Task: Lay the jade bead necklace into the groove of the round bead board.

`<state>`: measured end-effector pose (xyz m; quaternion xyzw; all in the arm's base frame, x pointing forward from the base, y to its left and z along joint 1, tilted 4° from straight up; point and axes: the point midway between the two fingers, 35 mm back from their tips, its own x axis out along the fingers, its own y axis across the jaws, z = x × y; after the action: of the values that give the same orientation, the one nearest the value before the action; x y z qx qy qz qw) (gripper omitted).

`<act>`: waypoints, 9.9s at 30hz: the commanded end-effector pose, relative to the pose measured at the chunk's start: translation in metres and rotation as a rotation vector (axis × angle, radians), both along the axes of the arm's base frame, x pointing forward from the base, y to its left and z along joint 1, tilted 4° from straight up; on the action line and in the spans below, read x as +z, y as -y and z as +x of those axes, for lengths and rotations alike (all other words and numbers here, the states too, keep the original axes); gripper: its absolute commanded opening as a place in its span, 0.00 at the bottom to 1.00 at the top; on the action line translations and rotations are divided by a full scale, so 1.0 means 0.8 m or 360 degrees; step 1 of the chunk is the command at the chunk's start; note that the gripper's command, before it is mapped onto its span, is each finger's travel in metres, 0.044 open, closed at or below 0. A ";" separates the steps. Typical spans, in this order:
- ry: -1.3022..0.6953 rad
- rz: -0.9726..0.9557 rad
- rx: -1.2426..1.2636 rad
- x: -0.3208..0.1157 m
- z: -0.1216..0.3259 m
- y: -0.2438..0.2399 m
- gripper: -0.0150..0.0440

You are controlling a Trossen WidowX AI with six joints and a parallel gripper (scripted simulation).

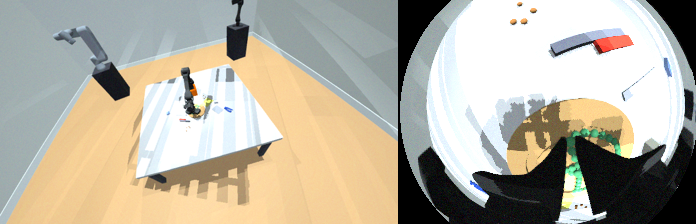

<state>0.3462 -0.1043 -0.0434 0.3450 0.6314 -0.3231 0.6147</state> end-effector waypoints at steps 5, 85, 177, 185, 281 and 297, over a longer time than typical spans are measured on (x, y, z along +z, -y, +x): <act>-0.0020 0.0000 0.0000 -0.006 0.000 0.000 0.25; -0.0003 0.0018 0.0585 0.036 -0.081 -0.094 0.46; 0.0000 0.0022 0.0690 0.000 -0.100 -0.110 0.25; 0.0001 0.0024 0.0690 0.001 -0.095 -0.131 0.25; -0.0005 0.0004 0.0264 -0.005 -0.012 -0.013 0.46; -0.0011 0.0005 0.0261 -0.014 -0.013 -0.014 0.46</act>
<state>0.3382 -0.0936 -0.0517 0.2916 0.6577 -0.2689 0.6404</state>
